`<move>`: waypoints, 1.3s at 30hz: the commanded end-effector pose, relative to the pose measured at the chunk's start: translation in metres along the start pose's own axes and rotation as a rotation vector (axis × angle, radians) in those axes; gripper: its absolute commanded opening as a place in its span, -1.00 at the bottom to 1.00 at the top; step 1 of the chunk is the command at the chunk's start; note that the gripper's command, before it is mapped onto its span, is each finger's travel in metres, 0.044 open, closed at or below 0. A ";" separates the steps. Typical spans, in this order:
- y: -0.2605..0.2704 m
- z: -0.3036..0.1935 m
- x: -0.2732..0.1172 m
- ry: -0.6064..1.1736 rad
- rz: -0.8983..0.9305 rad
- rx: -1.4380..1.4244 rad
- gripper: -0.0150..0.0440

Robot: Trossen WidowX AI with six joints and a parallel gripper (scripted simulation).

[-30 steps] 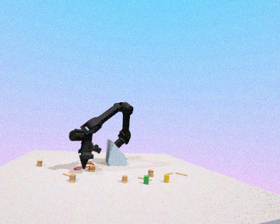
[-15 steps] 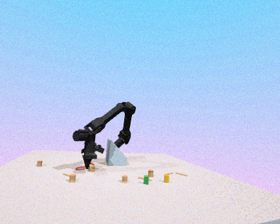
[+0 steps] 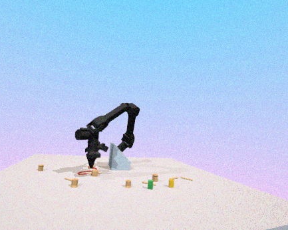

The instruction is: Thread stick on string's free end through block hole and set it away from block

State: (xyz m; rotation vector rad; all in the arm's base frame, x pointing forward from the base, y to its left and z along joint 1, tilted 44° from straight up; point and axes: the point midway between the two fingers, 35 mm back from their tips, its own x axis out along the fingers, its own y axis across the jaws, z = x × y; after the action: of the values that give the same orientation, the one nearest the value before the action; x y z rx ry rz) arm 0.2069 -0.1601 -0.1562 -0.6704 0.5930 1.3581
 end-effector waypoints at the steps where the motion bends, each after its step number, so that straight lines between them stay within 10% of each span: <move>1: -0.002 -0.004 -0.050 0.030 -0.023 -0.012 -0.07; 9: -0.004 -0.005 -0.045 0.035 -0.034 0.058 -0.07; 23: -0.004 0.020 -0.044 0.003 -0.045 1.412 -0.07; 39: -0.003 0.036 -0.042 -0.017 -0.042 2.195 -0.07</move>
State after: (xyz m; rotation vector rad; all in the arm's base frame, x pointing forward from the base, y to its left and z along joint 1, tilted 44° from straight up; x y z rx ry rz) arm 0.2056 -0.1773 -0.1126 0.4704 1.3096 0.6057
